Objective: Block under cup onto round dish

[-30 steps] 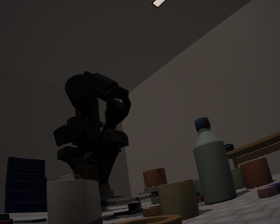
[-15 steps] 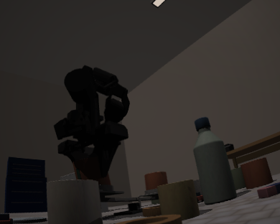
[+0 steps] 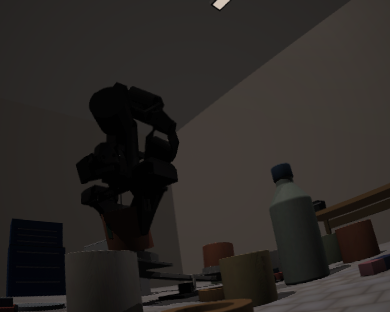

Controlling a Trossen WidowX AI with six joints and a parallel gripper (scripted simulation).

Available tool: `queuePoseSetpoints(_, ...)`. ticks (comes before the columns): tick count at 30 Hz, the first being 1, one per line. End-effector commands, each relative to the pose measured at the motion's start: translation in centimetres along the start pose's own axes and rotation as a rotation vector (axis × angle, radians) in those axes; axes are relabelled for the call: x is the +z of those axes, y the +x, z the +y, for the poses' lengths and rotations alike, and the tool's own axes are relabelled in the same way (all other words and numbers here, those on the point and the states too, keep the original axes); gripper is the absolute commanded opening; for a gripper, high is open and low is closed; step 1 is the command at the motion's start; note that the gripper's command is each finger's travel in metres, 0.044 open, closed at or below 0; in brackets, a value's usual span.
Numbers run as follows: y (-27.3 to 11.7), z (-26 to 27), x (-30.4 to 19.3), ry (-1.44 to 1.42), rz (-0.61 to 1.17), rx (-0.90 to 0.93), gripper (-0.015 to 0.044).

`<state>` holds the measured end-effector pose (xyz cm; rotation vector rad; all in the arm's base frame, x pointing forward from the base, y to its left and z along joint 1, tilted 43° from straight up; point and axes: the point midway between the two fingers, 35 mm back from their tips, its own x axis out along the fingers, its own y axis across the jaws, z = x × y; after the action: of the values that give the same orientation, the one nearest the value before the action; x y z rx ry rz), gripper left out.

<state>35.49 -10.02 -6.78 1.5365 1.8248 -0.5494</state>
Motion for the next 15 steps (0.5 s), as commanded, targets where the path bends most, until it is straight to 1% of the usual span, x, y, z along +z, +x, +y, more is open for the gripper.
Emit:
queuePoseSetpoints(1,-1.5,0.2,0.6,-0.013,-0.034,0.018,0.0000)
queuePoseSetpoints(15,-3.3,0.1,0.5,-0.013,-0.034,0.017,0.0000)
